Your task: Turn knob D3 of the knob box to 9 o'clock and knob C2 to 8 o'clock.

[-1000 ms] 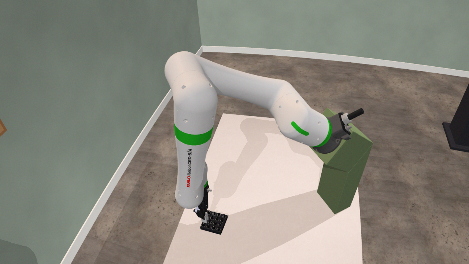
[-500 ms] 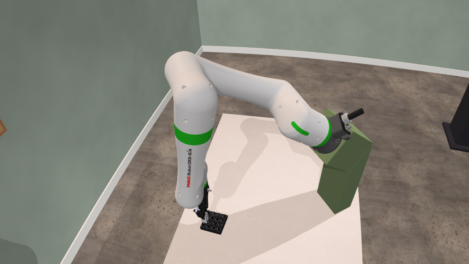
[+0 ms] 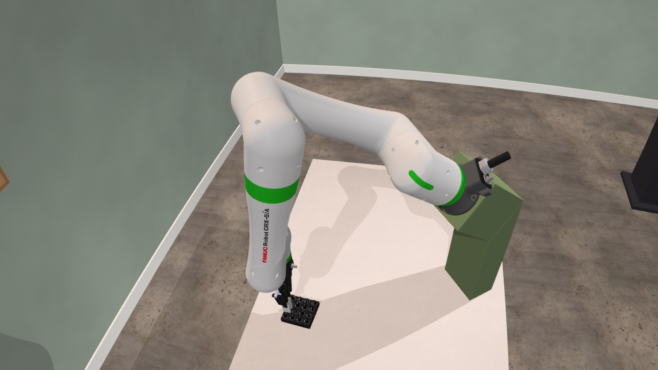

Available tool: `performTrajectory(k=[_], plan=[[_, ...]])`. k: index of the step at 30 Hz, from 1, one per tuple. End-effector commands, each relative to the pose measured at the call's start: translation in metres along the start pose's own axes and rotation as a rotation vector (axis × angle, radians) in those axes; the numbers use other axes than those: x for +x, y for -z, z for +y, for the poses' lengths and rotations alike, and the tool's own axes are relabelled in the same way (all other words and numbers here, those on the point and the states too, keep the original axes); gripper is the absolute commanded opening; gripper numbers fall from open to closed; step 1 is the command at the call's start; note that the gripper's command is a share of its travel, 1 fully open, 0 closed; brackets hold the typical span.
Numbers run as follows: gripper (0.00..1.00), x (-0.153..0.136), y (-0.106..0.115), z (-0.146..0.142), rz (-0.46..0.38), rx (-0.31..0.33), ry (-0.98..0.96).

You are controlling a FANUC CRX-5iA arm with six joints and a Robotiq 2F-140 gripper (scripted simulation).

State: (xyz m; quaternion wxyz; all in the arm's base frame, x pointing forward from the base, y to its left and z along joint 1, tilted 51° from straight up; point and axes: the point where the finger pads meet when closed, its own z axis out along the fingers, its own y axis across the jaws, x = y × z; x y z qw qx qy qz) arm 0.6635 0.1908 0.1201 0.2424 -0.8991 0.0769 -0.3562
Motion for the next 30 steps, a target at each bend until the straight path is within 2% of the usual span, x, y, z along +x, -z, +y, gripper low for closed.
performTrajectory(k=[1,12,30], plan=[[0.05,0.0001,0.0001,0.0,0.0,0.001,0.019],[0.05,0.0001,0.0001,0.0,0.0,0.001,0.123],[0.05,0.0001,0.0001,0.0,0.0,0.0,0.448]])
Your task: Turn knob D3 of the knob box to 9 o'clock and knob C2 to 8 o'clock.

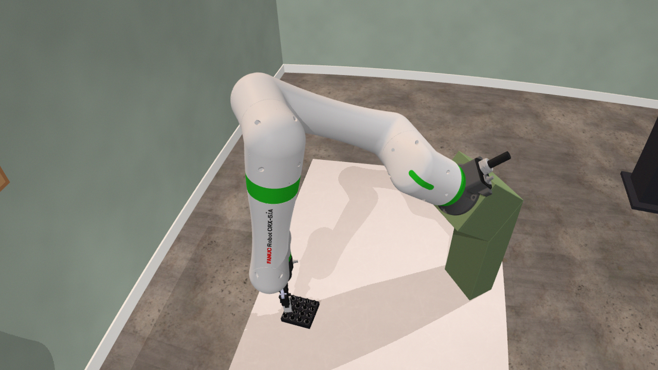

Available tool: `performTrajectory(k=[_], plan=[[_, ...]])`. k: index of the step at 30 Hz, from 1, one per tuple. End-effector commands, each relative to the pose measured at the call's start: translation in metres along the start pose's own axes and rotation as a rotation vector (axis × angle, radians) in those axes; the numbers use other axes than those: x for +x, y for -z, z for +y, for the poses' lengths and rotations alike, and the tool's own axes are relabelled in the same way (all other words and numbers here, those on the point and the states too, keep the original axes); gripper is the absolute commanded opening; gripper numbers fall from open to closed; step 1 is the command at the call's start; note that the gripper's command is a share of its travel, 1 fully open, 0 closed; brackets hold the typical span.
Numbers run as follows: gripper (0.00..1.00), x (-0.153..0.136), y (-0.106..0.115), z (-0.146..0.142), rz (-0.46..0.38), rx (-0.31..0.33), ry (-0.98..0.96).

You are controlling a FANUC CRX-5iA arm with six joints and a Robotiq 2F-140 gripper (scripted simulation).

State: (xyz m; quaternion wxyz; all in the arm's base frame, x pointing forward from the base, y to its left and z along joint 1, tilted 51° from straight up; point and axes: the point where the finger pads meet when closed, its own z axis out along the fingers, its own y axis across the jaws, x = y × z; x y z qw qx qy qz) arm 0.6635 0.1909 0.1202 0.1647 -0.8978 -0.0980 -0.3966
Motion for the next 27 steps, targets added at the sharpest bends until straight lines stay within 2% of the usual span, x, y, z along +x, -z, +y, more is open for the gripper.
performTrajectory(k=[1,25,27], plan=[[0.05,0.0,0.0001,0.0003,0.001,0.009,0.081],[0.05,0.0,0.0001,0.0003,0.004,0.008,0.66],[0.05,0.0,0.0001,0.0003,0.004,0.008,0.66]])
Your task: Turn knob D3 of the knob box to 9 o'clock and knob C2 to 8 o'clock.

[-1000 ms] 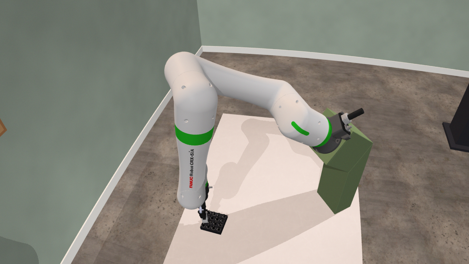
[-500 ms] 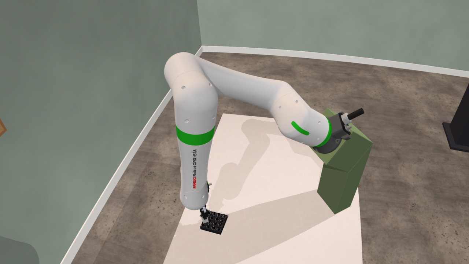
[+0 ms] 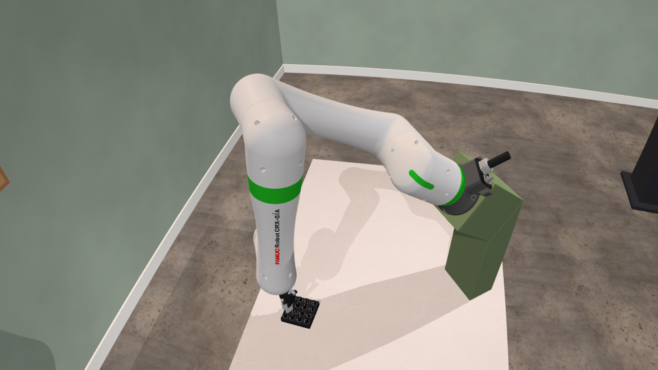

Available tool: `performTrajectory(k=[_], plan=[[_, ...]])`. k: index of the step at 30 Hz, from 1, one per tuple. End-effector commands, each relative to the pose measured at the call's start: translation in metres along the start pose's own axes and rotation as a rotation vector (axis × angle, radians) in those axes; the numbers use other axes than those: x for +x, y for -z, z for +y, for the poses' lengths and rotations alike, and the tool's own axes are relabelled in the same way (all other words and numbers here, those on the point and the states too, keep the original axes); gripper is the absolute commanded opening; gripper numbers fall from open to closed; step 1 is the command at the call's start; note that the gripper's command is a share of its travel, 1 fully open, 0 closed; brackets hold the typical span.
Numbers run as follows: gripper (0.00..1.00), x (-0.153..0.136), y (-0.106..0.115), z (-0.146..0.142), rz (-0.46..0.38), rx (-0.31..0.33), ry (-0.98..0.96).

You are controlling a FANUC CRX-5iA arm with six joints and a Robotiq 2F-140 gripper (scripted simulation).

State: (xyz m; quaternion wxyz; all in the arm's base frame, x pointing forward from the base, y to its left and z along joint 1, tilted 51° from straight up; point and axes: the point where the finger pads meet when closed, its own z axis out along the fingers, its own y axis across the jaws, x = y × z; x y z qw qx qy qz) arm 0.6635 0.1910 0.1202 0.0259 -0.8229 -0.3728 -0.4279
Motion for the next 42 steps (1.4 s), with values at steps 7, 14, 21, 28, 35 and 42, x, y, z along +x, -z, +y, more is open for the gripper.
performTrajectory(k=[7,14,21,28,35,42], plan=[[0.05,-0.0002,0.0001,0.0003,0.014,0.017,0.181],[0.05,-0.0002,0.0001,0.0003,0.015,0.016,0.314],[0.05,-0.0002,0.0001,0.0003,0.015,0.015,0.387],[0.05,-0.0002,0.0001,0.0003,0.016,0.015,0.457],[0.05,-0.0002,0.0001,0.0003,0.016,0.014,0.486],[0.05,-0.0002,0.0001,0.0003,0.016,0.014,0.503]])
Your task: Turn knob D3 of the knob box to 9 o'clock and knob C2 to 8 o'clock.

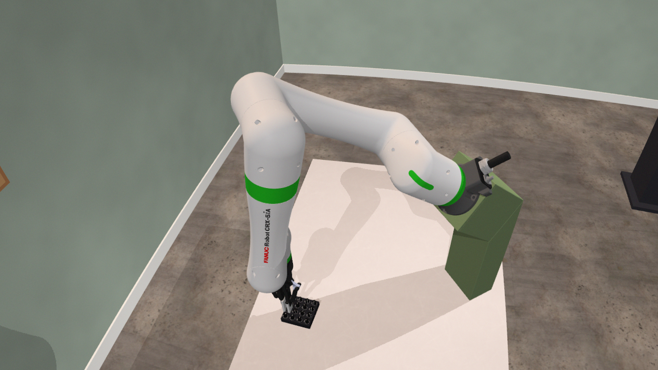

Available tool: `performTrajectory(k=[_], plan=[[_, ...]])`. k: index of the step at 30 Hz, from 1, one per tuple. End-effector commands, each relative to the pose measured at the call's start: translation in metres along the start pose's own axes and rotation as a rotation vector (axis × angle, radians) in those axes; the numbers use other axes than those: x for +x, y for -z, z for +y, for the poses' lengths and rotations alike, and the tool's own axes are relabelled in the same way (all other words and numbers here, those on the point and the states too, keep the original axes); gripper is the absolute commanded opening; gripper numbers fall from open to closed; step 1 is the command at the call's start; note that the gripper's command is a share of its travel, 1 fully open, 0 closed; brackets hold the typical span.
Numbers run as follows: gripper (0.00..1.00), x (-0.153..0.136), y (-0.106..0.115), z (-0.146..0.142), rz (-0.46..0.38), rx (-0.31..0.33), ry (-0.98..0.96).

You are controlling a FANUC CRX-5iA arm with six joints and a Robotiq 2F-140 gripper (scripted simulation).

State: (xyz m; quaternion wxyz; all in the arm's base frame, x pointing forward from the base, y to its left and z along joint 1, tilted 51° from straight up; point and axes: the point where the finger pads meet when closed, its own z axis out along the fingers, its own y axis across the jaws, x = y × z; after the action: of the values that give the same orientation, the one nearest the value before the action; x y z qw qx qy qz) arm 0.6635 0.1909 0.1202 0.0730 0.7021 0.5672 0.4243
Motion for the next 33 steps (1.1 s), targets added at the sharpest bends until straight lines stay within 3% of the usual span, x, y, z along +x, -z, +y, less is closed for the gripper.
performTrajectory(k=[1,16,17,33], plan=[[0.05,-0.0002,0.0,0.0001,0.003,0.001,0.004],[0.05,-0.0002,0.0,0.0001,0.003,0.001,0.004],[0.12,-0.0002,0.0,0.0001,0.003,0.001,0.004],[0.12,-0.0002,0.0,0.0001,0.003,0.001,0.004]])
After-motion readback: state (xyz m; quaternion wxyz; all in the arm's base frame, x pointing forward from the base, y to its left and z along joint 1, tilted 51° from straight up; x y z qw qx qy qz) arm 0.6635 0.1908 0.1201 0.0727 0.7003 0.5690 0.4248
